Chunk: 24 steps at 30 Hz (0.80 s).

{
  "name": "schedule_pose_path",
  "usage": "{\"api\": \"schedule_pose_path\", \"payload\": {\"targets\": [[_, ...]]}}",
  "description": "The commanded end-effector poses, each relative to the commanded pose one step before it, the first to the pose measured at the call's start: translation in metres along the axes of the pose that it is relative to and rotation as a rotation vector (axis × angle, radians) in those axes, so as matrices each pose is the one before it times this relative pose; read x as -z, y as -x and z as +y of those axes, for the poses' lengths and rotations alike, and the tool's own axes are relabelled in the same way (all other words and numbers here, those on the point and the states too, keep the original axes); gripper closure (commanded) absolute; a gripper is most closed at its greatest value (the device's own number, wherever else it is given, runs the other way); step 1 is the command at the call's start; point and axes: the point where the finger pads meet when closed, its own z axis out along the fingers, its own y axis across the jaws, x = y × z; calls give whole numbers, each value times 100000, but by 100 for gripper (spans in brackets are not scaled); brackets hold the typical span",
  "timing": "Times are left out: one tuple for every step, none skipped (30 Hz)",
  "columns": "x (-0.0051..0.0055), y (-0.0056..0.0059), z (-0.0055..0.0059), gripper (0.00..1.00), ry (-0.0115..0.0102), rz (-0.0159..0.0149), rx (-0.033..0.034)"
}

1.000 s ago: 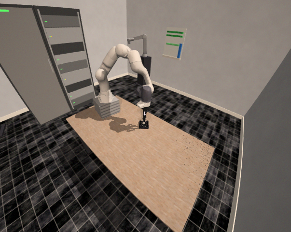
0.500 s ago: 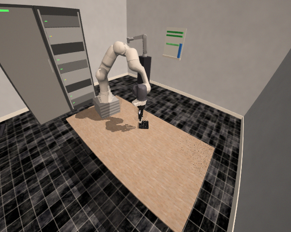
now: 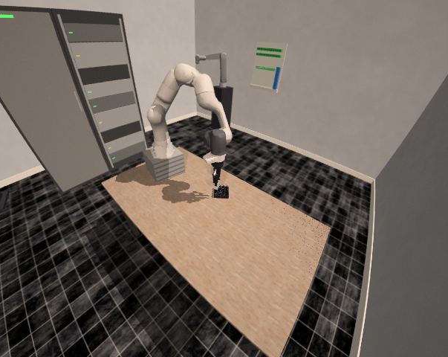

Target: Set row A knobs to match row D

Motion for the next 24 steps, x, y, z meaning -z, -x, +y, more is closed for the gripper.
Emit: {"api": "schedule_pose_path", "payload": {"targets": [[-16, -91, -118, 88, -244, -26, -984], [0, 0, 0, 88, 0, 0, 0], [0, 0, 0, 88, 0, 0, 0], [0, 0, 0, 88, 0, 0, 0], [0, 0, 0, 88, 0, 0, 0], [0, 0, 0, 88, 0, 0, 0], [0, 0, 0, 88, 0, 0, 0], [0, 0, 0, 88, 0, 0, 0], [0, 0, 0, 88, 0, 0, 0], [0, 0, 0, 88, 0, 0, 0], [-1, 0, 0, 88, 0, 0, 0], [-4, 0, 0, 88, 0, 0, 0], [-7, 0, 0, 88, 1, 0, 1], [-11, 0, 0, 88, 1, 0, 1], [-15, 0, 0, 88, 1, 0, 2], [-20, 0, 0, 88, 2, -1, 2], [-26, 0, 0, 88, 2, -1, 3], [-32, 0, 0, 88, 2, -1, 4], [-39, 0, 0, 88, 3, -1, 4], [-46, 0, 0, 88, 3, -1, 5], [-52, -1, 0, 88, 4, -1, 6], [-59, -1, 0, 88, 4, -1, 7], [-67, -1, 0, 88, 5, -1, 8], [0, 0, 0, 88, 0, 0, 0]]}}
